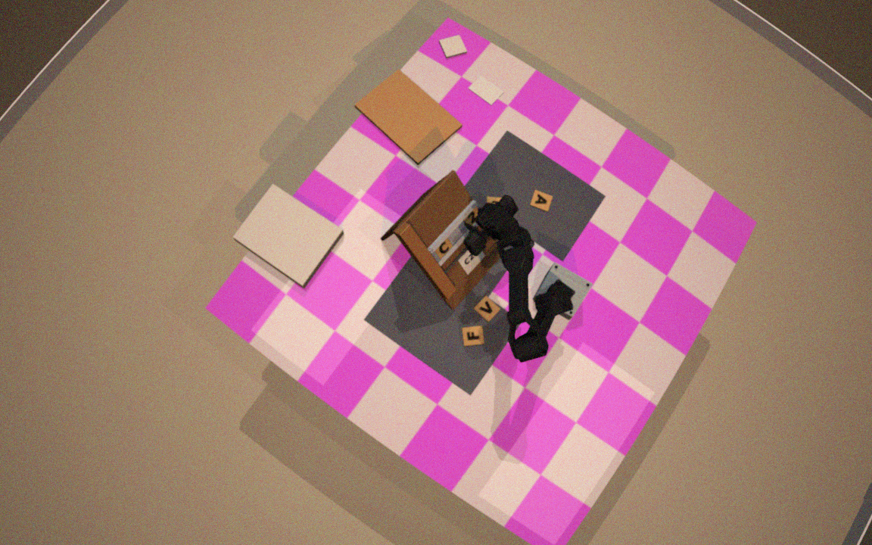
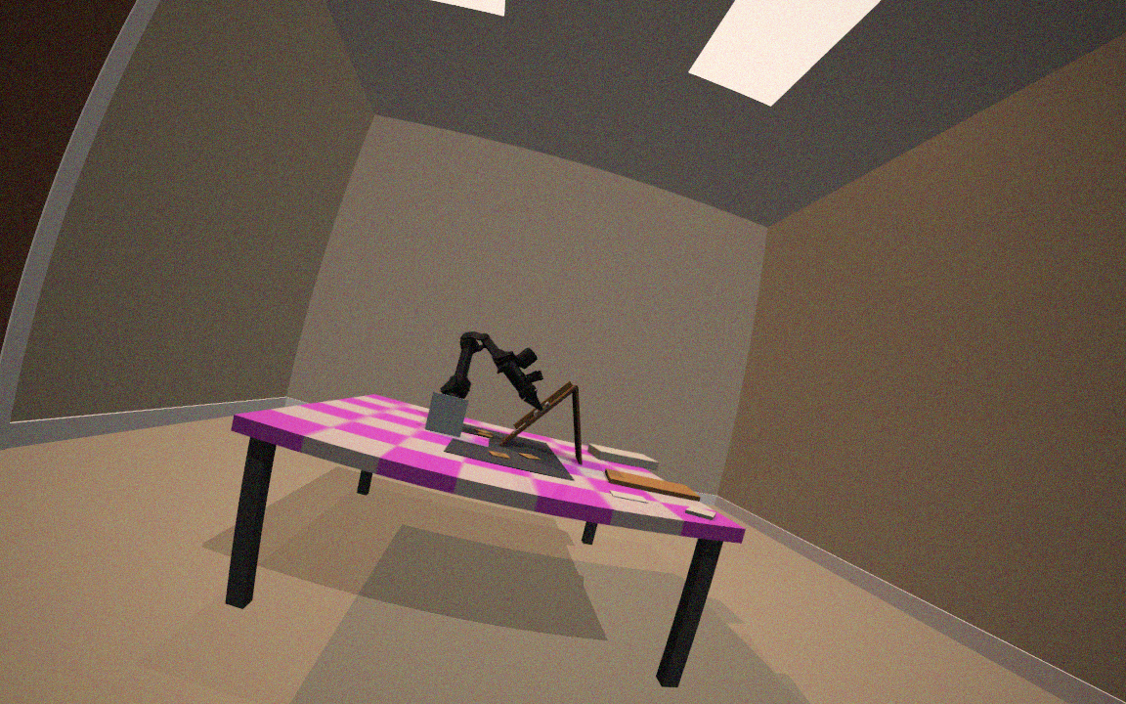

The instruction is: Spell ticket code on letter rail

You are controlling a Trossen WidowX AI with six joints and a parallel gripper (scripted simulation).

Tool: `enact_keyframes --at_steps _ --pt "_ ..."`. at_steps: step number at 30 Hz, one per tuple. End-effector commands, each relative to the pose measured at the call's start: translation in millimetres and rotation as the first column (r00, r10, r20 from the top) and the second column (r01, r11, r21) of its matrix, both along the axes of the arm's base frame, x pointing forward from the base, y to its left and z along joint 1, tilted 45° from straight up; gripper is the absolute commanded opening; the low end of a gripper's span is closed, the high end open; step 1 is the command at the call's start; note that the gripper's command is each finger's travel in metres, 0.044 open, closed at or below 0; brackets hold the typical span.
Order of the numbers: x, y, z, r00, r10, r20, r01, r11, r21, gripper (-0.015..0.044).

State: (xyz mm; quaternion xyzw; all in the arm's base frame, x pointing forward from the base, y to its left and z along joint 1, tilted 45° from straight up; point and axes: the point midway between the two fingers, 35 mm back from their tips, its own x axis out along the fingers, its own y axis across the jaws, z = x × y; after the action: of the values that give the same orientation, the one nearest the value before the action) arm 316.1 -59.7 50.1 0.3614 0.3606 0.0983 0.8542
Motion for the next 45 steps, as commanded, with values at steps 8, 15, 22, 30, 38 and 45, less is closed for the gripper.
enact_keyframes --at_steps 8,15,22,30,38,45 --pt "0 5 5 1.000 -0.005 -0.004 0.005 1.000 -0.001 0.0000" --pt "0 8 8 1.000 -0.005 -0.004 0.005 1.000 -0.001 0.0000" --pt "1 11 11 1.000 -0.005 -0.004 0.005 1.000 -0.001 0.0000" --pt "1 15 14 1.000 -0.005 -0.004 0.005 1.000 0.000 0.0000" --pt "2 19 18 1.000 -0.005 -0.004 0.005 1.000 0.000 0.0000" --pt "2 22 21 1.000 -0.005 -0.004 0.005 1.000 0.000 0.0000"
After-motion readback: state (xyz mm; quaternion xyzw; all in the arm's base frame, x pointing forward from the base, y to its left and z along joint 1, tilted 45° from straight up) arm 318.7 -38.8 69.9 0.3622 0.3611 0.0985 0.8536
